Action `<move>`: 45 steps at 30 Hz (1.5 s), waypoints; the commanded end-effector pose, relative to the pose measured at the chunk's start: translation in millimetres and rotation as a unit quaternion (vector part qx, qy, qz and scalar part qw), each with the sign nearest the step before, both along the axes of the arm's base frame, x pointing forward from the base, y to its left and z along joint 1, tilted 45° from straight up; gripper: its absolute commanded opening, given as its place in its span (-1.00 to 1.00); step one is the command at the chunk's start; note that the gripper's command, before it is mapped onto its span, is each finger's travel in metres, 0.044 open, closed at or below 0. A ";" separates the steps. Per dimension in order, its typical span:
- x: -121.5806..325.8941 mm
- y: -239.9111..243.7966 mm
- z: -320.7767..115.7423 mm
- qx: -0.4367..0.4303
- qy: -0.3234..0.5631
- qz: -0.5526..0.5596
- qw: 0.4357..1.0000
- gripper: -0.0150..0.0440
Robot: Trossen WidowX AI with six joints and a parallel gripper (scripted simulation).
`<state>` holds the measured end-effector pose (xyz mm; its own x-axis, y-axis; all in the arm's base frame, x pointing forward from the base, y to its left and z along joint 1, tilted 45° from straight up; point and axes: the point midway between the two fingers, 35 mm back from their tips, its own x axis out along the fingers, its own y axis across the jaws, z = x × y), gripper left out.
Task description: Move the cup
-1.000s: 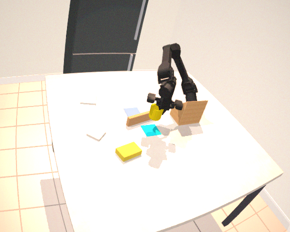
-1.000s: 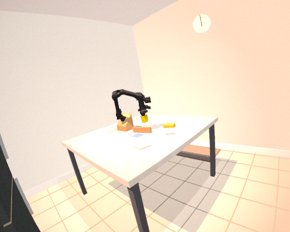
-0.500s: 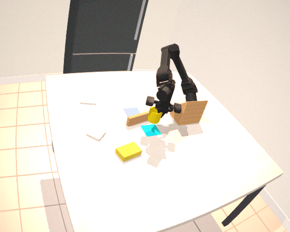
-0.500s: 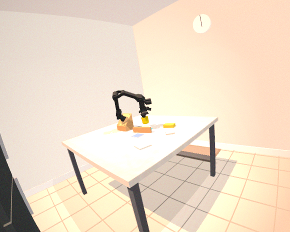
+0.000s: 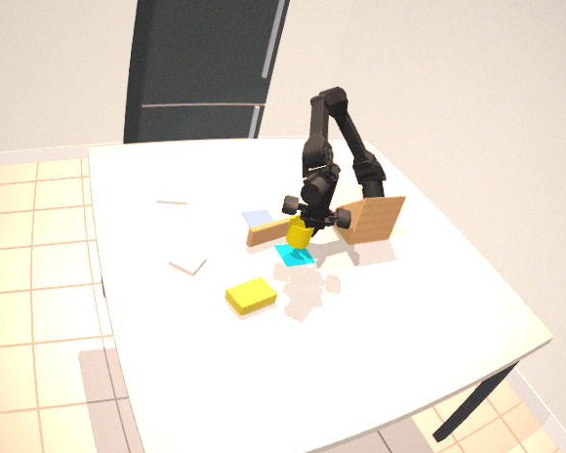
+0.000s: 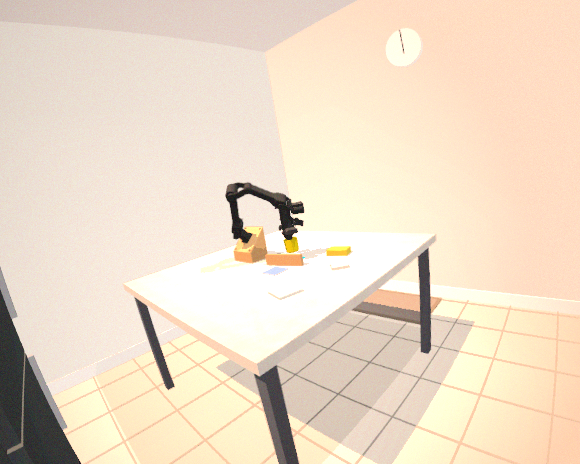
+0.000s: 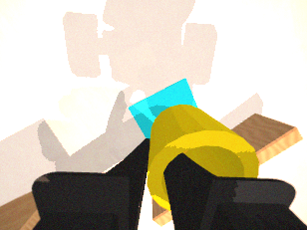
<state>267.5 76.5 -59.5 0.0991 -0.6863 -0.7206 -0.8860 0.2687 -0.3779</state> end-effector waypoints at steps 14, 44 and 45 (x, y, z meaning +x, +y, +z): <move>-2.3 -22.8 -23.1 -0.007 0.007 0.001 1.000 -0.49; -0.4 -25.8 -25.5 -0.003 0.002 0.000 1.000 0.01; -0.4 -25.8 -25.5 -0.003 0.002 0.000 1.000 0.01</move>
